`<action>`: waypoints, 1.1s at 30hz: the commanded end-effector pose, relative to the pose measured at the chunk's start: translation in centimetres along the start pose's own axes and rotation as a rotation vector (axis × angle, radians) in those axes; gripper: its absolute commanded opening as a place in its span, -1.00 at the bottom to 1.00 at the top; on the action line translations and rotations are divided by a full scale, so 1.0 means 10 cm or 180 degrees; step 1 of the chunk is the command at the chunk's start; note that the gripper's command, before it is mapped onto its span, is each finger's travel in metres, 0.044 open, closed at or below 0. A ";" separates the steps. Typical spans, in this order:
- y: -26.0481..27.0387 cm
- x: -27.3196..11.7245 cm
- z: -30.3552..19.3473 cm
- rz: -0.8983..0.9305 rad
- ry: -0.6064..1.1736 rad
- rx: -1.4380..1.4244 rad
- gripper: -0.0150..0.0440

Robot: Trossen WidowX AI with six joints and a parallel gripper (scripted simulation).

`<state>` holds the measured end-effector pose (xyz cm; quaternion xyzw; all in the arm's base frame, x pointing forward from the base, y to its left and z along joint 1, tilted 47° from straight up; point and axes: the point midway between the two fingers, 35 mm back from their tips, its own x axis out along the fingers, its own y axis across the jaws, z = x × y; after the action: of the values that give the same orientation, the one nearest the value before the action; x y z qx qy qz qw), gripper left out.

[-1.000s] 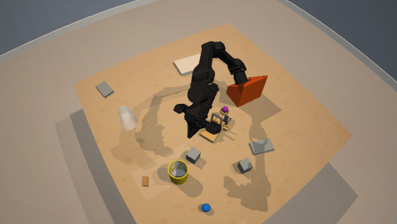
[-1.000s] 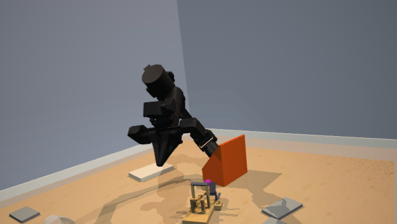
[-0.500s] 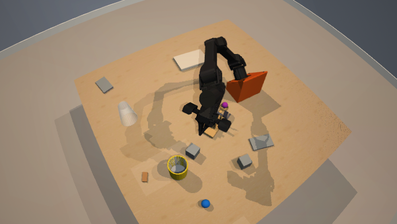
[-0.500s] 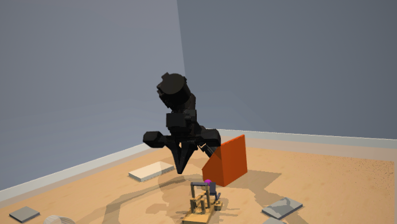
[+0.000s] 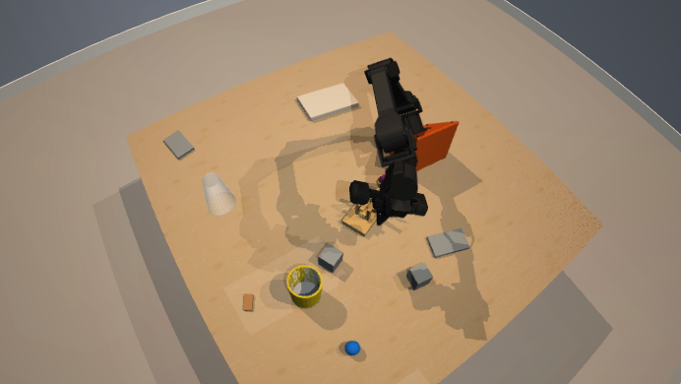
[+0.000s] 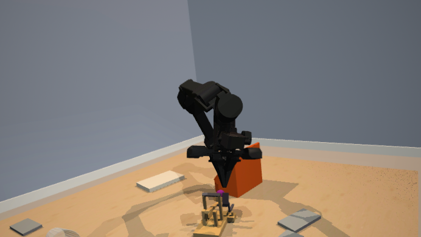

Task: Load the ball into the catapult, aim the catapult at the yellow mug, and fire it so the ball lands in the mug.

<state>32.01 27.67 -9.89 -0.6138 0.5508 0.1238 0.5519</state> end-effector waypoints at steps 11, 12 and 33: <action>0.64 0.01 -0.73 0.0109 0.0753 -0.1450 -0.49; 0.67 0.00 -0.79 0.0116 0.0808 -0.1544 -0.49; 0.97 -0.18 -1.91 0.0267 0.2072 -0.3368 -0.49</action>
<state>15.75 16.29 -7.90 -0.7861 0.5819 0.2061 0.0319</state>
